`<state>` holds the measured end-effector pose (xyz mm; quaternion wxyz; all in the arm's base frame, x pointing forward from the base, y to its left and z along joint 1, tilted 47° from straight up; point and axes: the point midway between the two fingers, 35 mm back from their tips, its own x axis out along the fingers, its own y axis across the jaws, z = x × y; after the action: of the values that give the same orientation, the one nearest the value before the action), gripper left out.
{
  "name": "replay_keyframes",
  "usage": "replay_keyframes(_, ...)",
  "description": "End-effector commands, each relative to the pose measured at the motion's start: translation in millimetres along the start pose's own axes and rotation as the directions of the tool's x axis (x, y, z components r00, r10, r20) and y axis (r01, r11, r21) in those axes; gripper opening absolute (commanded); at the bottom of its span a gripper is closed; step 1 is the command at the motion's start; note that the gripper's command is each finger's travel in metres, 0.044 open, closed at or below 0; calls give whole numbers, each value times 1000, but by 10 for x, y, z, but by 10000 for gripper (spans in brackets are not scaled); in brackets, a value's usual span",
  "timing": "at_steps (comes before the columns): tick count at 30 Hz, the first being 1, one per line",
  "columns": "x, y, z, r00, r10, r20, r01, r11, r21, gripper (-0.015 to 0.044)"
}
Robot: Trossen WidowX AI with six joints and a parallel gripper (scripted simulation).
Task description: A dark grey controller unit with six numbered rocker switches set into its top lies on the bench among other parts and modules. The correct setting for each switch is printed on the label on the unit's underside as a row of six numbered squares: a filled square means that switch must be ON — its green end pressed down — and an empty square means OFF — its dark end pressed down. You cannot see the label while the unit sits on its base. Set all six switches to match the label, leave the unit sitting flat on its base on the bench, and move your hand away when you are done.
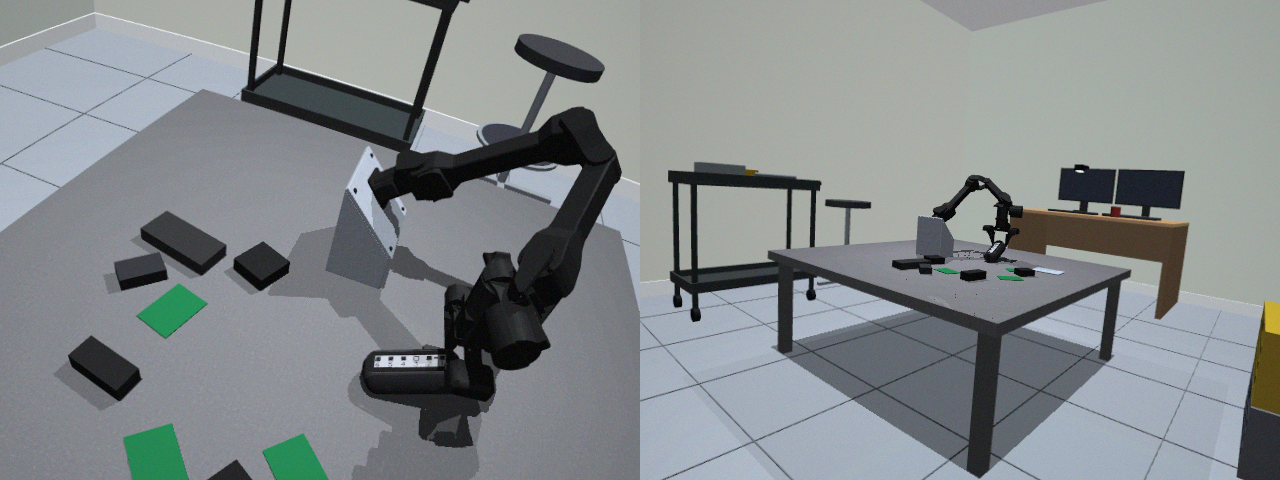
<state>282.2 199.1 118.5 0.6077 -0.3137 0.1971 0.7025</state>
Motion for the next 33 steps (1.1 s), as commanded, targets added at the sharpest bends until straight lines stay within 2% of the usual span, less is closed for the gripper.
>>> replay_keyframes(1, -46, -13, -42, 1000, -6, -4, 6, 1000, 0, 336)
replay_keyframes(33, -227, -12, -230, 1000, -6, -6, 6, 1000, 0, 336)
